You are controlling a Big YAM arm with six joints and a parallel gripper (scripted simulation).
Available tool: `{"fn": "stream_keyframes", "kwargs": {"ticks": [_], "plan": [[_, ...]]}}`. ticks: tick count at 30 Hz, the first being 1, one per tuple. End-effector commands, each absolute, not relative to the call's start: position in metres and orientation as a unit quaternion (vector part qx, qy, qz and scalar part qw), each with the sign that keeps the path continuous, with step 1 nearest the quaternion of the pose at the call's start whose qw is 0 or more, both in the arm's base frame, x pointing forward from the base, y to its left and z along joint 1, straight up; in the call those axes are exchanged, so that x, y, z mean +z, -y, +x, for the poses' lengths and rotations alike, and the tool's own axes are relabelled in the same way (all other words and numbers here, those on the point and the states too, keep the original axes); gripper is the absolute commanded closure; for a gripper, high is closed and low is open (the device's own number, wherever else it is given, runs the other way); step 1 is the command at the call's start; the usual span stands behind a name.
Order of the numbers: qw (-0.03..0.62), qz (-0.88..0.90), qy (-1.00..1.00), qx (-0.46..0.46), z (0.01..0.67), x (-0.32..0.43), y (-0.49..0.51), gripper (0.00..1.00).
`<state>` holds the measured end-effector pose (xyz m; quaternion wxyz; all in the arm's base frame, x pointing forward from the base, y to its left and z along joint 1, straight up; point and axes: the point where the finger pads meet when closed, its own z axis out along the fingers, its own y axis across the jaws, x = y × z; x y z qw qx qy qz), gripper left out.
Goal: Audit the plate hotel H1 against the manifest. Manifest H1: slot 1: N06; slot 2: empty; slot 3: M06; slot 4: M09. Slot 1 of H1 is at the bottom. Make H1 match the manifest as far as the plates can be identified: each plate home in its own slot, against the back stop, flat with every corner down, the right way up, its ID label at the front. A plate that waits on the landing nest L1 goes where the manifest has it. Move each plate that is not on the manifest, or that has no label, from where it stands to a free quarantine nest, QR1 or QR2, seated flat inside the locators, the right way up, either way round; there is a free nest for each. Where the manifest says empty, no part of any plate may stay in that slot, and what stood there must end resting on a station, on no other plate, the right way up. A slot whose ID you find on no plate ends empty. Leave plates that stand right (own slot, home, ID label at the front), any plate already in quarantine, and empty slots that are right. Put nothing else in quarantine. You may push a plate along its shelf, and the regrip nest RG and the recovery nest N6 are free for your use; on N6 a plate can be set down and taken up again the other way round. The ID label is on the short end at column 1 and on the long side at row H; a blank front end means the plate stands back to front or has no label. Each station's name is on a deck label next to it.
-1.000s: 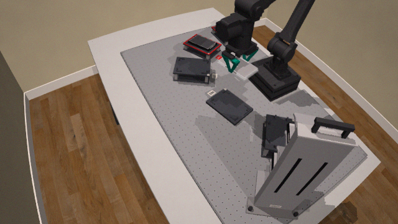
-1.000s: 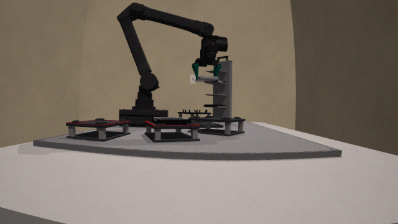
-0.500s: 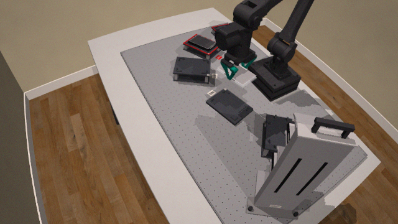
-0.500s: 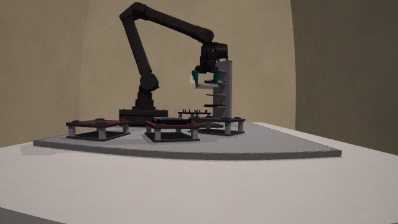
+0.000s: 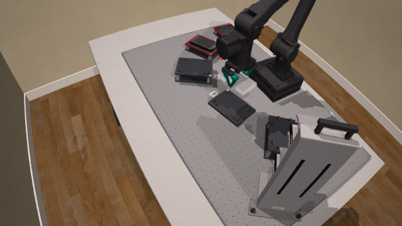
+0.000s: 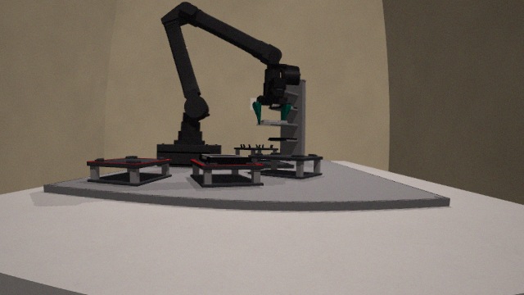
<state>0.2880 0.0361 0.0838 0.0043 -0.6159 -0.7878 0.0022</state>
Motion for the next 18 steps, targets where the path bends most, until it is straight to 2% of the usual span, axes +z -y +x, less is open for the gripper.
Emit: {"fn": "stream_keyframes", "kwargs": {"ticks": [1, 8, 18], "plan": [[-0.003, -0.617, 0.787, -0.004, 0.295, 0.079, -0.04, 0.14], [-0.017, -0.617, 0.787, -0.019, 0.307, 0.078, -0.041, 0.14], [-0.003, -0.617, 0.787, -0.004, 0.295, 0.038, -0.04, 0.14]]}}
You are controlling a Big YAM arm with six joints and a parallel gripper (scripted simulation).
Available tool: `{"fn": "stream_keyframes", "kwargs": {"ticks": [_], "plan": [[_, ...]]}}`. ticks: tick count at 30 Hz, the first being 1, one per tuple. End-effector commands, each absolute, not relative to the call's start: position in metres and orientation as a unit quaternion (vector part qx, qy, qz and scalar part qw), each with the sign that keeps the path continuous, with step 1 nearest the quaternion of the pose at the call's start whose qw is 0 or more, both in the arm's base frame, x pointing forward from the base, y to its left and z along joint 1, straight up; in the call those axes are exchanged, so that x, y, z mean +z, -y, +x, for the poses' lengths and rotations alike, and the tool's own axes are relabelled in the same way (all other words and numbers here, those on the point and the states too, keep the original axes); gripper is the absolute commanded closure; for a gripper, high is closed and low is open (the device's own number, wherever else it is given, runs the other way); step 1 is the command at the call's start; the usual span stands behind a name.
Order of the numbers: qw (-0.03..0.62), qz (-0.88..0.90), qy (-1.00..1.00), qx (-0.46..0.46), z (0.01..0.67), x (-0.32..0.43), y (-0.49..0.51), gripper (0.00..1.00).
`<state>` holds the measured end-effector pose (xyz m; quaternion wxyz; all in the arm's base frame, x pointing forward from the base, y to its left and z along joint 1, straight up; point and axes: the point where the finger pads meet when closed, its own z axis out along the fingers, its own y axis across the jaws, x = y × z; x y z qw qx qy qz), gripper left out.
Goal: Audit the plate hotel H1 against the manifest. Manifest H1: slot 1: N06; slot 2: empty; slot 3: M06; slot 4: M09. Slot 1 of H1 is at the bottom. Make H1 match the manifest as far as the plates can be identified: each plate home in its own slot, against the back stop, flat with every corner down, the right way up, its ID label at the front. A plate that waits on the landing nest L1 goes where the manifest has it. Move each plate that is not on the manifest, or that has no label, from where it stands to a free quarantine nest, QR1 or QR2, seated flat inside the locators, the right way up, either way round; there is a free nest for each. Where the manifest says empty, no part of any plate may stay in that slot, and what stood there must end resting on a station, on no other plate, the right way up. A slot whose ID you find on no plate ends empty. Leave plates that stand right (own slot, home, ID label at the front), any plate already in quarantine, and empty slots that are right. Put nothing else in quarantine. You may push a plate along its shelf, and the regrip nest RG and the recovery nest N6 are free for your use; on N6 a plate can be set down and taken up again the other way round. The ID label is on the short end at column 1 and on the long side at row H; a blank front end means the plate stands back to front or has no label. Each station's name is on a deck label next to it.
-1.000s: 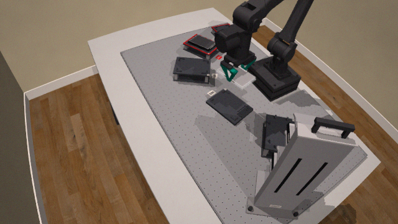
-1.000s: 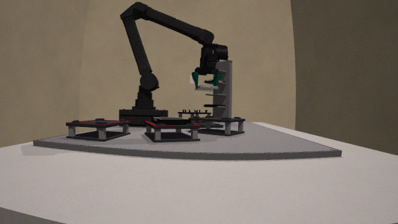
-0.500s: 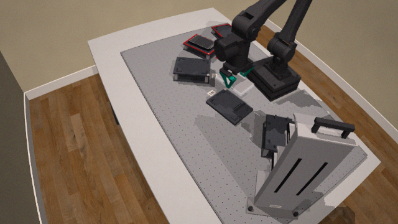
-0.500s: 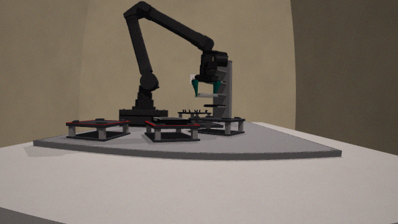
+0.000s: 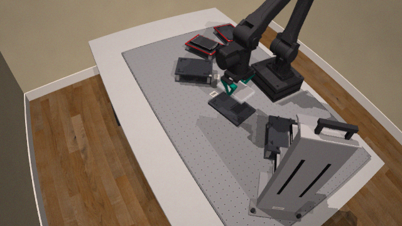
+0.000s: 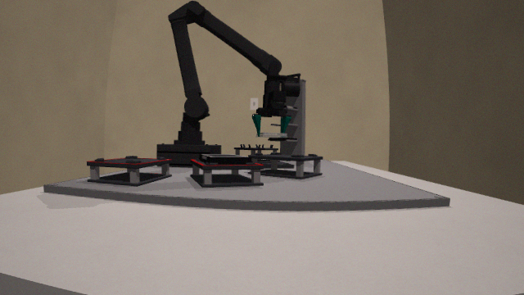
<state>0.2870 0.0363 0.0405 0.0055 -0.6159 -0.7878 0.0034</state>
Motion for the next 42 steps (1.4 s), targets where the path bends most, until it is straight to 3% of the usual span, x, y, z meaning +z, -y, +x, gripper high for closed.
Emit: {"fn": "stream_keyframes", "kwargs": {"ticks": [1, 42], "plan": [[-0.004, -0.617, 0.787, -0.005, 0.297, 0.037, -0.04, 0.14], [-0.011, -0.616, 0.787, -0.012, 0.306, 0.024, -0.042, 0.14]]}}
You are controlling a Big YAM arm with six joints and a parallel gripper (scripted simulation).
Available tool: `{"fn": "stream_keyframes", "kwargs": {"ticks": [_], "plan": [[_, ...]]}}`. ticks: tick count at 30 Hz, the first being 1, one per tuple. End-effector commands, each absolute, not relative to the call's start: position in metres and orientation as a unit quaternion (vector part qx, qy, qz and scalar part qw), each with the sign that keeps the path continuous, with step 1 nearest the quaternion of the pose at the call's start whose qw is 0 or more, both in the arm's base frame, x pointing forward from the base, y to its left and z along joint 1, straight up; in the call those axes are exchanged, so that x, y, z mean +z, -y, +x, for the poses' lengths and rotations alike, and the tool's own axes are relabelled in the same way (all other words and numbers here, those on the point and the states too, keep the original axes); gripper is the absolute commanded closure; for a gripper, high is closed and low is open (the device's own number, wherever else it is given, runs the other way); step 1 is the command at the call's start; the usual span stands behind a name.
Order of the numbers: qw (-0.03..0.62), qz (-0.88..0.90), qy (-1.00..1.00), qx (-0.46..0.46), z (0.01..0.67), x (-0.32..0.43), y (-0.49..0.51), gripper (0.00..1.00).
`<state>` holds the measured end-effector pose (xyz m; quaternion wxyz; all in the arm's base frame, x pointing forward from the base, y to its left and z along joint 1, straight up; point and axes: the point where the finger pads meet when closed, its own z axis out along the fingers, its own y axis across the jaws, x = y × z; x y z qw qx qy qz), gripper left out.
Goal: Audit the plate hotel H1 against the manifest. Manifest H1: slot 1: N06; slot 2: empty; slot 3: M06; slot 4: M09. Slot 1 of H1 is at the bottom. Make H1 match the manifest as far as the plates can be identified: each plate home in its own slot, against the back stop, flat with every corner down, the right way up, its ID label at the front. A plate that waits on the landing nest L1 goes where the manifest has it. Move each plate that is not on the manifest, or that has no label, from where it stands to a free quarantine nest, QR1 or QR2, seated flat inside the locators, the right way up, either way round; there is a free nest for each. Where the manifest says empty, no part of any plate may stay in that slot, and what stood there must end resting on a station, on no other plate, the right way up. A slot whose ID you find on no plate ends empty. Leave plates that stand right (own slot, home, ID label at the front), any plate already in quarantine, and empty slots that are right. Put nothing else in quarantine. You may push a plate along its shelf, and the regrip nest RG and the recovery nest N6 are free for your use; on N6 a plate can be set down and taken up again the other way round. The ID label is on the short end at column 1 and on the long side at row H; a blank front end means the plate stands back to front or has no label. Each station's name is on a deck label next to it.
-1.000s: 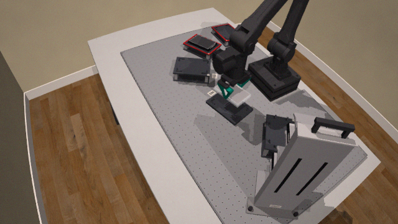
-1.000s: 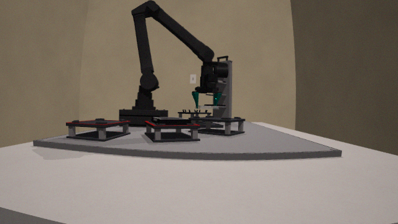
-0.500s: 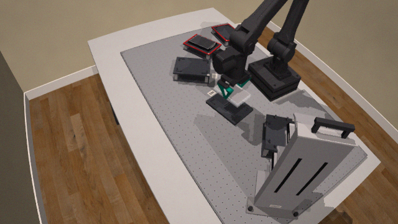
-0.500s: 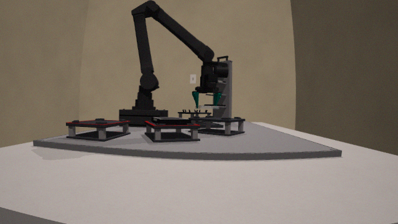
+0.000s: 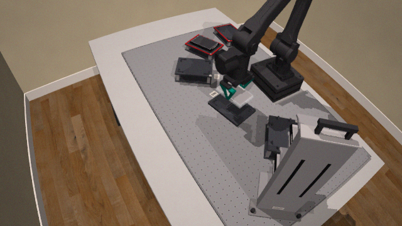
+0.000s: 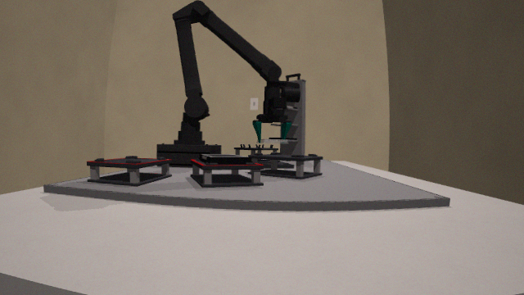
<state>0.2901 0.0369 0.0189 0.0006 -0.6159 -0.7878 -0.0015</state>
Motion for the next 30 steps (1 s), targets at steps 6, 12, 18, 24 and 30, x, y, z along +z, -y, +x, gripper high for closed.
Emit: {"fn": "stream_keyframes", "kwargs": {"ticks": [6, 12, 18, 24, 30], "plan": [[-0.007, -0.617, 0.787, -0.009, 0.299, 0.017, -0.04, 0.14], [-0.004, -0.617, 0.787, -0.006, 0.296, 0.01, -0.04, 0.14], [-0.006, -0.617, 0.787, -0.007, 0.296, 0.008, -0.04, 0.14], [-0.005, -0.617, 0.787, -0.006, 0.295, 0.004, -0.04, 0.14], [-0.004, -0.617, 0.787, -0.005, 0.296, -0.001, -0.04, 0.14]]}}
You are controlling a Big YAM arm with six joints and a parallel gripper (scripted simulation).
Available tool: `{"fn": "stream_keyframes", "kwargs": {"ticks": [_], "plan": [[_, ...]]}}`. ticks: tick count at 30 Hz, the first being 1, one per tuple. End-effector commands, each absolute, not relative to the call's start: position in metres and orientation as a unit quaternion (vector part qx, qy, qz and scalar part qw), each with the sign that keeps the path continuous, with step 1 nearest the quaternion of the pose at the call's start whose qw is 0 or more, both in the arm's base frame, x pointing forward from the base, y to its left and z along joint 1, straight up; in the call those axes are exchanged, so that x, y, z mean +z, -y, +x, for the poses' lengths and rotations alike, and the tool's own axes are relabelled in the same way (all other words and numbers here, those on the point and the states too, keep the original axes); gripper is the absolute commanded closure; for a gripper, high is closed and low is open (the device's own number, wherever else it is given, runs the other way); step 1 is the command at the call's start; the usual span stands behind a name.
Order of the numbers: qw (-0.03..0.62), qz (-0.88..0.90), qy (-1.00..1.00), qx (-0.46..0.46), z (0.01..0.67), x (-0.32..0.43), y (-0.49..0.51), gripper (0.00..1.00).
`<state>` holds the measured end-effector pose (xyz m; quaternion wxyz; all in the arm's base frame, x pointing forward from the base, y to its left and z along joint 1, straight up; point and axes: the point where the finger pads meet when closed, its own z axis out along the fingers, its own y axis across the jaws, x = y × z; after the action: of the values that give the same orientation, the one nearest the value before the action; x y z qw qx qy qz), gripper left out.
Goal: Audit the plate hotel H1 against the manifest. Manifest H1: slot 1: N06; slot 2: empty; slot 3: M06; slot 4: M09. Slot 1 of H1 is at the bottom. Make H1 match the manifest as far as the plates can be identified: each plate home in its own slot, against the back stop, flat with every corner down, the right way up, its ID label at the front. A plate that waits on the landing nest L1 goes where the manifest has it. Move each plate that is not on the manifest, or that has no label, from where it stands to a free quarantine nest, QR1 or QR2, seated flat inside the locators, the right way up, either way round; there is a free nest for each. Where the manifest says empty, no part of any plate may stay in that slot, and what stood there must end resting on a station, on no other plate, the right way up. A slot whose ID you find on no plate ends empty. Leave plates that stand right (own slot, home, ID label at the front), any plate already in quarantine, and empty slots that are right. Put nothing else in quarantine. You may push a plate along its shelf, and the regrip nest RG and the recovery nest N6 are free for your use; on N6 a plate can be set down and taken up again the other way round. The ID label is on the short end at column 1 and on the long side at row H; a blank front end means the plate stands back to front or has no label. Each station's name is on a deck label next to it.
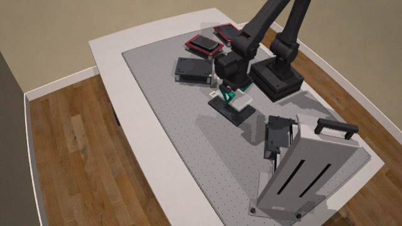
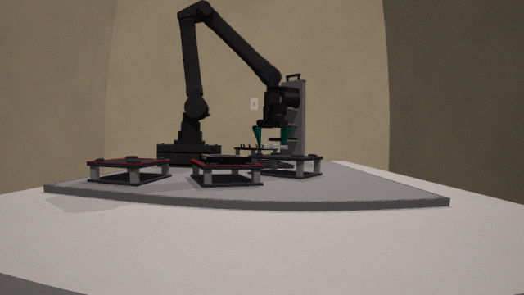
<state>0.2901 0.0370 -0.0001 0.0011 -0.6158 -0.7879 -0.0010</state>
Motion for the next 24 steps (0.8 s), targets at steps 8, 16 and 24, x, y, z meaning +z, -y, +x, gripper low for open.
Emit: {"fn": "stream_keyframes", "kwargs": {"ticks": [8, 16, 24], "plan": [[-0.002, -0.617, 0.787, -0.003, 0.293, -0.006, -0.04, 0.14], [-0.004, -0.617, 0.787, -0.005, 0.295, -0.01, -0.04, 0.14], [-0.003, -0.617, 0.787, -0.004, 0.294, -0.015, -0.04, 0.14]]}}
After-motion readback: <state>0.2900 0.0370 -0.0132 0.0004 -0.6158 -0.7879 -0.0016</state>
